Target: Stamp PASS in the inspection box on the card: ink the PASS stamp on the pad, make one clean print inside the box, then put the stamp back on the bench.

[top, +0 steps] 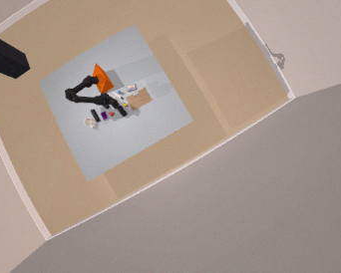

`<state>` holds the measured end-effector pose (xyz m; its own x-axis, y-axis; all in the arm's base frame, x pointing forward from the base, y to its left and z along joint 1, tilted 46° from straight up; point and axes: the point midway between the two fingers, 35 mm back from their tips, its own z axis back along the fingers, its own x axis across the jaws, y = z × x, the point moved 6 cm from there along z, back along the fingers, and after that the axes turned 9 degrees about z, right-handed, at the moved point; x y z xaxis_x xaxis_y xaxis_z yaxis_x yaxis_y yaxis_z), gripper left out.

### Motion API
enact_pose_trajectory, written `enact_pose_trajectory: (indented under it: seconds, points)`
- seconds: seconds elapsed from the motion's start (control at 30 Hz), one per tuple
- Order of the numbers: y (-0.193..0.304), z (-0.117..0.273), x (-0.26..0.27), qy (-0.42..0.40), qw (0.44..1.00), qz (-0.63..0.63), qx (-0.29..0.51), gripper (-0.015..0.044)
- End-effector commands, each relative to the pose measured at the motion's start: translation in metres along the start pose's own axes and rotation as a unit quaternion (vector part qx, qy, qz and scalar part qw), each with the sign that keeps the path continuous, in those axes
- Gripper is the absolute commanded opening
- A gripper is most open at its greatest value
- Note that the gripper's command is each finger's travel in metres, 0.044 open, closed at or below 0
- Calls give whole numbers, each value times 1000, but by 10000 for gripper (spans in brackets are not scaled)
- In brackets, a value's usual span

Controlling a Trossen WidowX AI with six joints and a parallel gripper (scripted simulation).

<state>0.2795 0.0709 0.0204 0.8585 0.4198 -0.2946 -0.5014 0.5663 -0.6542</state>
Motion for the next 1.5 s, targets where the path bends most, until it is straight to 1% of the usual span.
enact_pose_trajectory:
  seconds: [0.0,1.47]
  points:
    - [0,-1,-1,1,1000,2,-2,0]
    - [0,-7,-1,1,1000,2,-2,0]
